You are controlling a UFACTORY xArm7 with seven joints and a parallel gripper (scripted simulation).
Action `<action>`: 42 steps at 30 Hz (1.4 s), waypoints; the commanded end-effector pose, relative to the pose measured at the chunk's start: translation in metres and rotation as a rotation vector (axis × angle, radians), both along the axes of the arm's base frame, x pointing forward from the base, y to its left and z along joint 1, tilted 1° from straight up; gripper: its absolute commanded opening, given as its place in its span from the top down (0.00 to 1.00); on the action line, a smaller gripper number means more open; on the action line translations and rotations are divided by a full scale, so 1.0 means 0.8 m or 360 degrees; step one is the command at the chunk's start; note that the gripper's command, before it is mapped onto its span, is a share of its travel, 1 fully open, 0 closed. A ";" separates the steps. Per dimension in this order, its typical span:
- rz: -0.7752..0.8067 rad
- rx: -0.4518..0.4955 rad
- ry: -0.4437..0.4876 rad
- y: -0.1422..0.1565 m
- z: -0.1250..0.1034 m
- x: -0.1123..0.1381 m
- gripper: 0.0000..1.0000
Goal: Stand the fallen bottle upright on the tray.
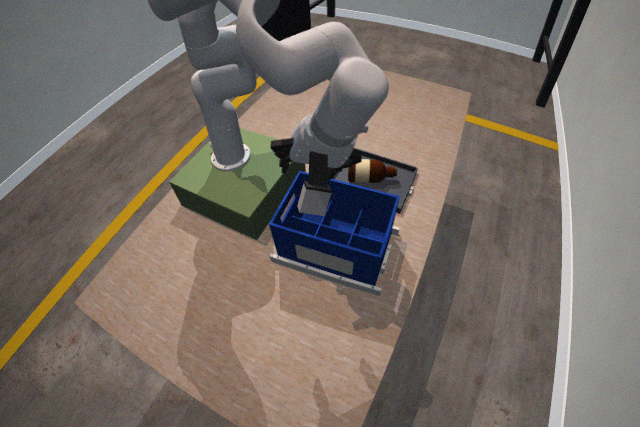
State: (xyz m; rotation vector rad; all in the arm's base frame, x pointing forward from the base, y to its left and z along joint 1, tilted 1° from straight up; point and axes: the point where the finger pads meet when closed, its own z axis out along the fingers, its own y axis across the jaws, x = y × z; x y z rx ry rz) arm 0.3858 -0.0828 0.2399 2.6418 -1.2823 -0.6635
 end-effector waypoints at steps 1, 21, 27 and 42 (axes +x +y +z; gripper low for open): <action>0.0156 0.0046 -0.0112 0.012 0.002 0.005 0.00; 0.0477 0.0118 -0.0289 0.036 0.004 0.011 0.00; 0.0477 0.0118 -0.0289 0.036 0.004 0.011 0.00; 0.0792 0.0169 -0.0449 0.059 0.006 0.015 0.00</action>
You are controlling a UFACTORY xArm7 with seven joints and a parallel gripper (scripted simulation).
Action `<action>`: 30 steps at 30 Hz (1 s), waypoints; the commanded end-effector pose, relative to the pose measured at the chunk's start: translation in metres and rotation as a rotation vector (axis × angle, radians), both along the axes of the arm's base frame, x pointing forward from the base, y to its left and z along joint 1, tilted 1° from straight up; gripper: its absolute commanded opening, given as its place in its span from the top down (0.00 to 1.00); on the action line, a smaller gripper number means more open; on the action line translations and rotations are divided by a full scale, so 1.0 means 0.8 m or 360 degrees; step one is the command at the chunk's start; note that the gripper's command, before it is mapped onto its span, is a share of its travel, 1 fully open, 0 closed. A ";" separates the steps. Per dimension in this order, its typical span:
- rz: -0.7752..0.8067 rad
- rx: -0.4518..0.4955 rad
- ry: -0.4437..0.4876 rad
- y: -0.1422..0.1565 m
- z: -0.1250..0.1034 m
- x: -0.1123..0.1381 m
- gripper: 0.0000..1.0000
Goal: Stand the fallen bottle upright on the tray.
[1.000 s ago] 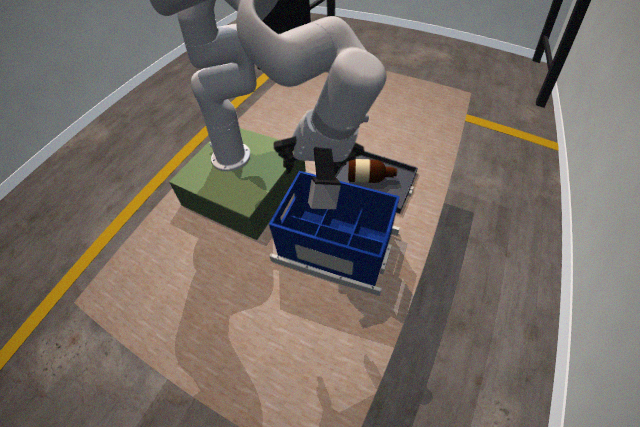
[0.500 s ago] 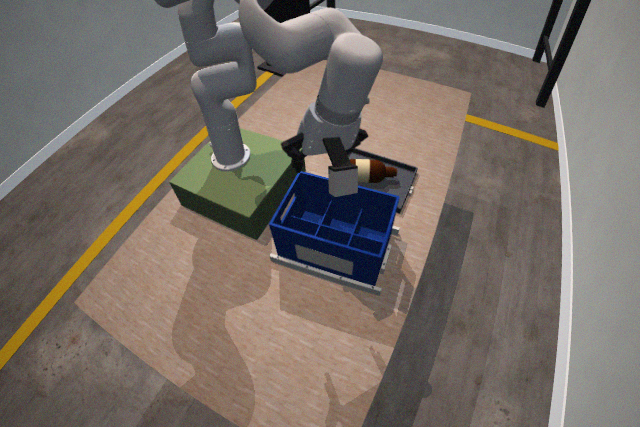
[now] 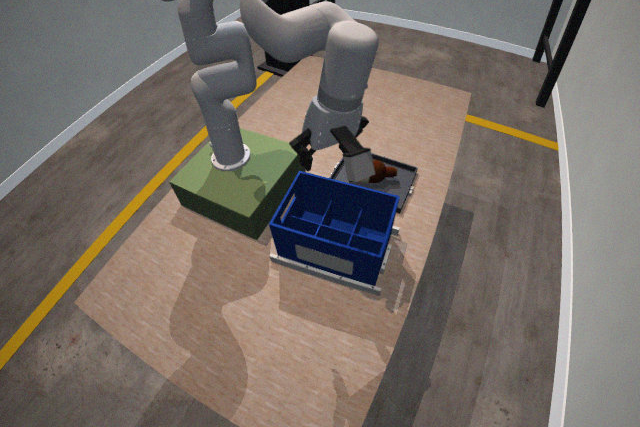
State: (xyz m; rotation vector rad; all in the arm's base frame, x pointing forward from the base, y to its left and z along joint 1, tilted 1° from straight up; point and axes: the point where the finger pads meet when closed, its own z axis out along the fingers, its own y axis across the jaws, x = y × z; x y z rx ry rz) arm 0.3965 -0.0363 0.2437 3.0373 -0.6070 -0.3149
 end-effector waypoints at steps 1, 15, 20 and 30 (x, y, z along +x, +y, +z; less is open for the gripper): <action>0.0016 0.0006 -0.0020 0.001 0.002 0.001 0.00; 0.0314 0.0034 -0.0171 0.023 0.004 0.004 0.00; 0.0314 0.0034 -0.0171 0.023 0.004 0.004 0.00; 0.0454 0.0042 -0.0241 0.033 0.006 0.004 0.00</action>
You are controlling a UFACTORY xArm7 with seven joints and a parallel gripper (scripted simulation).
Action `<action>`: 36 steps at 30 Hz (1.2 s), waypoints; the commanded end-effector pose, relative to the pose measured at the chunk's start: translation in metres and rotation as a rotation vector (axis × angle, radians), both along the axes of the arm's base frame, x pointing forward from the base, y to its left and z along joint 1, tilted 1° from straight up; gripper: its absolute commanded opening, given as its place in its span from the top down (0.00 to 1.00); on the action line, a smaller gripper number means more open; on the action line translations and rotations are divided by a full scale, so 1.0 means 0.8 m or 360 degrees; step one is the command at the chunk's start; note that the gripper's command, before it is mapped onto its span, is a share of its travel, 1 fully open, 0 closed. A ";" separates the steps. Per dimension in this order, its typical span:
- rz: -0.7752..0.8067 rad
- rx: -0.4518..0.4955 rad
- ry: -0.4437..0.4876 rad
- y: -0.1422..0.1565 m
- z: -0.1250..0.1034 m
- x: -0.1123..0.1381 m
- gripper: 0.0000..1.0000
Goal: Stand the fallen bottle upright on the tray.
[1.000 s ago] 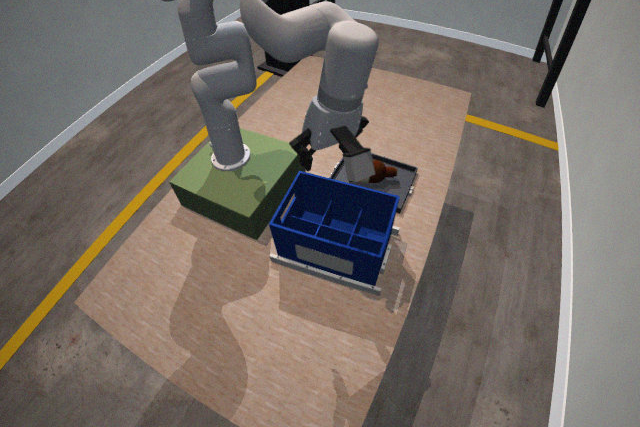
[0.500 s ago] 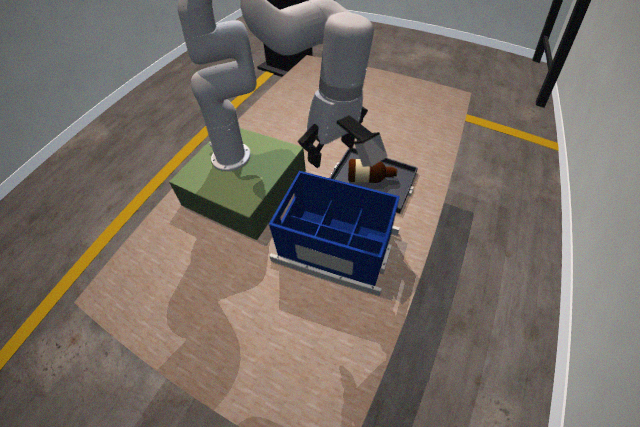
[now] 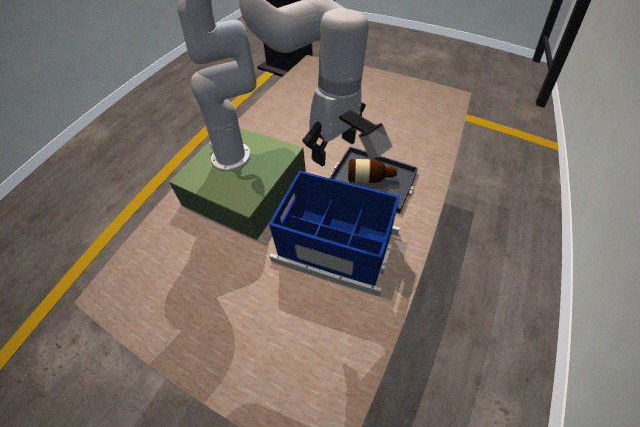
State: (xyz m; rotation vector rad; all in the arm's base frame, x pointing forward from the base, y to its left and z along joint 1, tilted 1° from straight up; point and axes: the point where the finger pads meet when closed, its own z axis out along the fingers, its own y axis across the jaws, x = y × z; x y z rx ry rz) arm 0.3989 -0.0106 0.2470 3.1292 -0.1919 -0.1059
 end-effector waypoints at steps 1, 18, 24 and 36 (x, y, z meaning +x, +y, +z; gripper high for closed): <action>0.0024 0.0004 -0.0022 0.001 0.002 0.001 0.00; 0.0270 -0.0010 -0.0108 0.039 -0.011 0.014 0.00; 0.0270 -0.0010 -0.0108 0.039 -0.011 0.014 0.00; 0.0469 -0.0034 -0.0113 0.111 -0.051 0.038 0.00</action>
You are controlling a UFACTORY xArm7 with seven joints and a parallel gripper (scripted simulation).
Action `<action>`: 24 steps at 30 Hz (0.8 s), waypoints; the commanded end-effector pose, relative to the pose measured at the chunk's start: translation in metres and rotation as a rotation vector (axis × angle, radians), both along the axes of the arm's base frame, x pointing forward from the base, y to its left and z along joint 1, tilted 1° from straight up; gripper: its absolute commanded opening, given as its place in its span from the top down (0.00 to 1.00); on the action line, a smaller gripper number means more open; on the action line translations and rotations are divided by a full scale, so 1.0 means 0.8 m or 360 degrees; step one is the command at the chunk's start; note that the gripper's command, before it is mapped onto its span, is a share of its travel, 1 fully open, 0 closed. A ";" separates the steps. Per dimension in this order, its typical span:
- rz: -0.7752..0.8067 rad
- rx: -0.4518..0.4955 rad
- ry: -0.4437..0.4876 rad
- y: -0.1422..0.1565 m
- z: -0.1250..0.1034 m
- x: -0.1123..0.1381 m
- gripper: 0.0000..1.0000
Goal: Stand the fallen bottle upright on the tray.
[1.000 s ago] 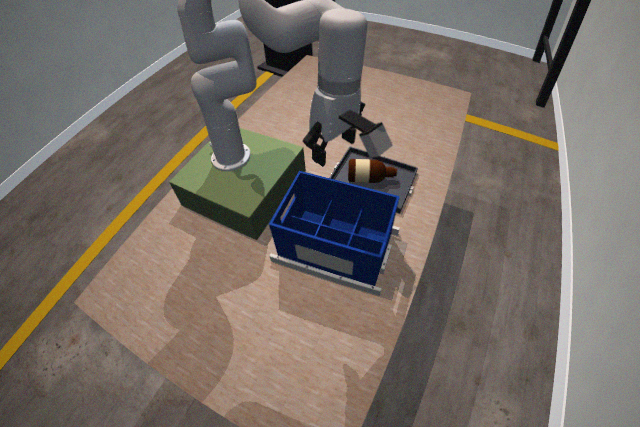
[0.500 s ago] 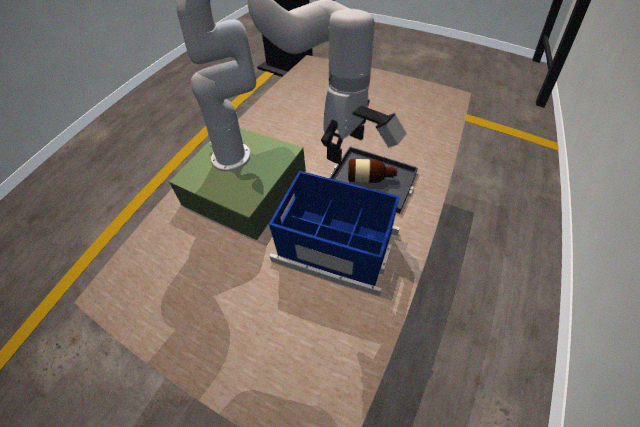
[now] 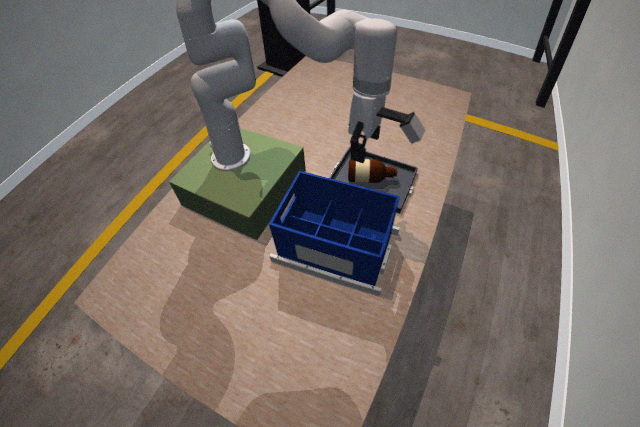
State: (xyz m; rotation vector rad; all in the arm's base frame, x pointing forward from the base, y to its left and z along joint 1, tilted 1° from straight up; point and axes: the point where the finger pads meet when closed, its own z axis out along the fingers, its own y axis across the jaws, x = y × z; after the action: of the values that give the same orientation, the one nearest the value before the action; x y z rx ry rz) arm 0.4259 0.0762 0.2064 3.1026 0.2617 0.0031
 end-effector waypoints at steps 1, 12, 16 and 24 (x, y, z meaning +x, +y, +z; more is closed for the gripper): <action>0.0005 -0.0005 -0.0007 0.002 0.000 0.004 0.00; 0.0178 -0.0008 -0.0012 0.070 -0.036 0.012 0.00; 0.0178 -0.0008 -0.0012 0.070 -0.036 0.012 0.00; 0.0321 0.0006 -0.0015 0.130 -0.067 0.010 0.00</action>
State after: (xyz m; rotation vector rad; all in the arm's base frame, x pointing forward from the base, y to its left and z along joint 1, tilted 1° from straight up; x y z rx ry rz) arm 0.4355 0.1331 0.1757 3.0775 0.4355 0.0151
